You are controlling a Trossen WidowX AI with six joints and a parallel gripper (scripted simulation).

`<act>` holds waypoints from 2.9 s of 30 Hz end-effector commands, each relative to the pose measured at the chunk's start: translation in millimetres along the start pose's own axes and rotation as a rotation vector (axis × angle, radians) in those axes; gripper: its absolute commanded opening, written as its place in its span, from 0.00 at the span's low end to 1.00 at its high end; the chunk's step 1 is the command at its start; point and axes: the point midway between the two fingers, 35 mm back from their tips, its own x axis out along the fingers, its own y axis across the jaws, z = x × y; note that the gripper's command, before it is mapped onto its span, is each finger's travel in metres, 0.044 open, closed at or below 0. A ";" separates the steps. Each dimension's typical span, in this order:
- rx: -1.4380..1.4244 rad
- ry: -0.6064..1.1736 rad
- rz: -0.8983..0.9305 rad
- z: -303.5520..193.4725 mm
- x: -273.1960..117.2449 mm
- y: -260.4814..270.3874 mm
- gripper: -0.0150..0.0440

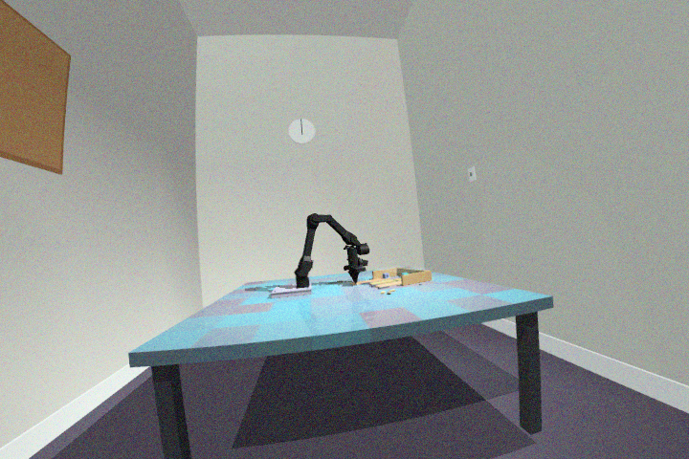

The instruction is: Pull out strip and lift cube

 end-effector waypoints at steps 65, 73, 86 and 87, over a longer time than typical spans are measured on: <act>0.005 0.036 0.004 -106.7 3.9 0.3 0.25; 0.005 0.037 0.004 -115.5 3.7 0.3 0.25; 0.005 0.037 0.004 -115.7 3.6 0.3 0.25; 0.005 0.037 0.004 -115.7 3.6 0.3 0.25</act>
